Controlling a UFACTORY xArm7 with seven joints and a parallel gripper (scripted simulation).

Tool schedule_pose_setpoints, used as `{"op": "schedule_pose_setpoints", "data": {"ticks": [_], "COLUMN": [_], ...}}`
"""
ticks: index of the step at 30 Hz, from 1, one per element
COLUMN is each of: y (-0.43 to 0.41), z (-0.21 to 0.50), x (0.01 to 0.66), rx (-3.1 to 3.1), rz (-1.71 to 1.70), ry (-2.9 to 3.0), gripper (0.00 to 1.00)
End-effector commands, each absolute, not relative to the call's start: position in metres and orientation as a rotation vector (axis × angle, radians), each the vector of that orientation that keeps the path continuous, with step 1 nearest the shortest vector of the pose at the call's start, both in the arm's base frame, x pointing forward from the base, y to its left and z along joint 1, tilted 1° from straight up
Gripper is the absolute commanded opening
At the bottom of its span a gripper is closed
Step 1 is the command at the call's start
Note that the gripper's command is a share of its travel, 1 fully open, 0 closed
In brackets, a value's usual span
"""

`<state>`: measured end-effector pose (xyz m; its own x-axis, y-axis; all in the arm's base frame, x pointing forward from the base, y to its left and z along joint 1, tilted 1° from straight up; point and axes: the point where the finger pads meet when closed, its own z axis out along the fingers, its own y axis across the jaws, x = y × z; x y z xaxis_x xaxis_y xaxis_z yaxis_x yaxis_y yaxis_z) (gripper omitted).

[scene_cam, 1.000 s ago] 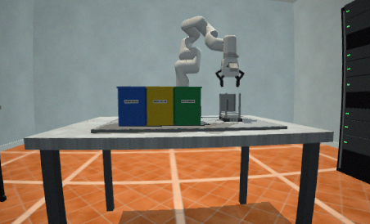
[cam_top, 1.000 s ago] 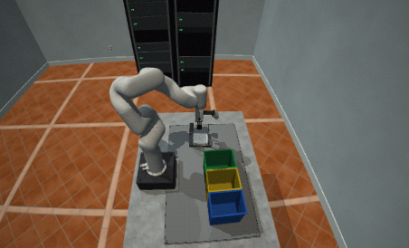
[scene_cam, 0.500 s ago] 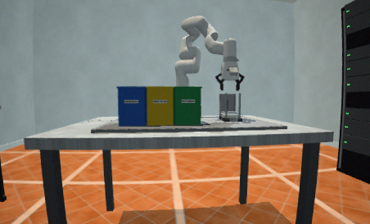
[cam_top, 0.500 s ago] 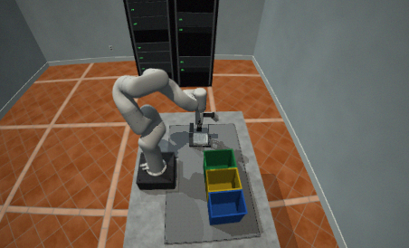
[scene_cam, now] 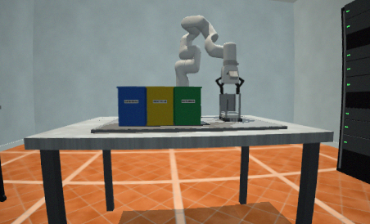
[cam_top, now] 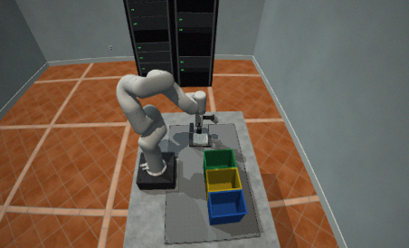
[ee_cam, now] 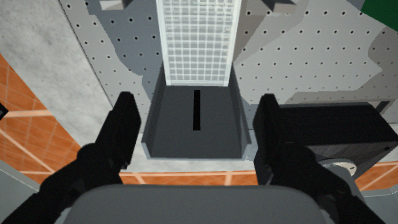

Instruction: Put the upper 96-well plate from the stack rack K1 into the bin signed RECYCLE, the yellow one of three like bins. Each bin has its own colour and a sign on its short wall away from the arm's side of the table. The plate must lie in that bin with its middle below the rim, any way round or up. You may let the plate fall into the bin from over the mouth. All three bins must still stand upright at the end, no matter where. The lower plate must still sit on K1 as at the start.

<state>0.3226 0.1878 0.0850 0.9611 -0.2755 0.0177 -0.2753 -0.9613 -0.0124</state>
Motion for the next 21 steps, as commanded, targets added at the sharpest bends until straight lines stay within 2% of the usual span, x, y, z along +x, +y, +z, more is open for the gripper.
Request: {"op": "schedule_pose_setpoints", "data": {"ticks": [1, 21], "y": [0.188, 0.189], "z": [0.078, 0.048], "x": [0.324, 0.325], "rx": [-3.101, -3.101], "rz": [-0.033, -0.032], "ry": [0.436, 0.436], "gripper": [1.00, 1.00]}}
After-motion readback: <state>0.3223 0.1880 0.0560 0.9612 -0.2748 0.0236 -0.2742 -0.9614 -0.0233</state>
